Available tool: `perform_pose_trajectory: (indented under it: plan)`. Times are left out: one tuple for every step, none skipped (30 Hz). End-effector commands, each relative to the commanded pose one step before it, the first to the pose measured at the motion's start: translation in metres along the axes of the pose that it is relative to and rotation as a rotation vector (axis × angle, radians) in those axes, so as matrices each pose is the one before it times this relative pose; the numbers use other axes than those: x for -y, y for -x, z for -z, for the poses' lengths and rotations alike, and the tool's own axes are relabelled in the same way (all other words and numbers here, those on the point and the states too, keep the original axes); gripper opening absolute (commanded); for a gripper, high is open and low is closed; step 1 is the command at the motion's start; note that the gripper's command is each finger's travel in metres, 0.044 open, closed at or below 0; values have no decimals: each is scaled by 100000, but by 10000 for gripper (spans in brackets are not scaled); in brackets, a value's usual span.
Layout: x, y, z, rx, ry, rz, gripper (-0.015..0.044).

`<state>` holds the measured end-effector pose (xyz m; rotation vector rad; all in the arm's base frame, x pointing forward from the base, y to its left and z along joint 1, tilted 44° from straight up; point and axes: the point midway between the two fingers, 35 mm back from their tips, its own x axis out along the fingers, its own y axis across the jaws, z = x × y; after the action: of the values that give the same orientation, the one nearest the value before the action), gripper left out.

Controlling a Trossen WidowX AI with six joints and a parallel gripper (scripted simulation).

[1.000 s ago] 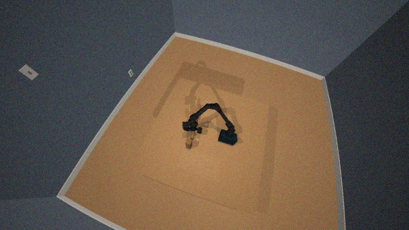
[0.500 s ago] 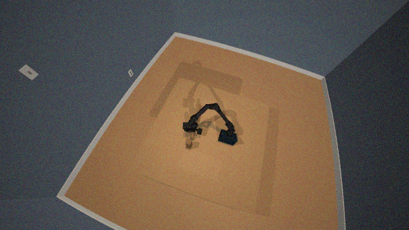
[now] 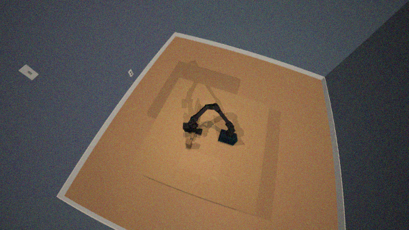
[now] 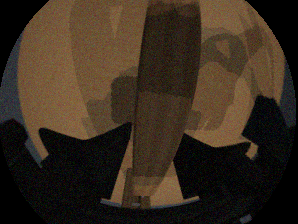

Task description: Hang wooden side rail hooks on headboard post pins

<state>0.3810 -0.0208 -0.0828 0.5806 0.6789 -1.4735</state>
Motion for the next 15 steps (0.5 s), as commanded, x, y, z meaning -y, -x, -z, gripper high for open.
perform_pose_trajectory:
  plan:
    - [-8, -74, -26, 412, 419, -90, 99]
    - [0, 0, 0, 0, 0, 0, 92]
    - [0, 0, 0, 0, 0, 0, 85]
    - [0, 0, 0, 0, 0, 0, 79]
    - [0, 0, 0, 0, 0, 0, 72]
    - [0, 0, 0, 0, 0, 0, 65]
    - [0, 0, 0, 0, 0, 0, 39]
    - [0, 0, 0, 0, 0, 0, 13]
    - [0, 0, 0, 0, 0, 0, 0]
    - [0, 0, 0, 0, 0, 0, 0]
    - [0, 0, 0, 0, 0, 0, 0]
    - [0, 0, 0, 0, 0, 0, 0]
    - [0, 0, 0, 0, 0, 0, 0]
    - [0, 0, 0, 0, 0, 0, 0]
    - [0, 0, 0, 0, 0, 0, 0]
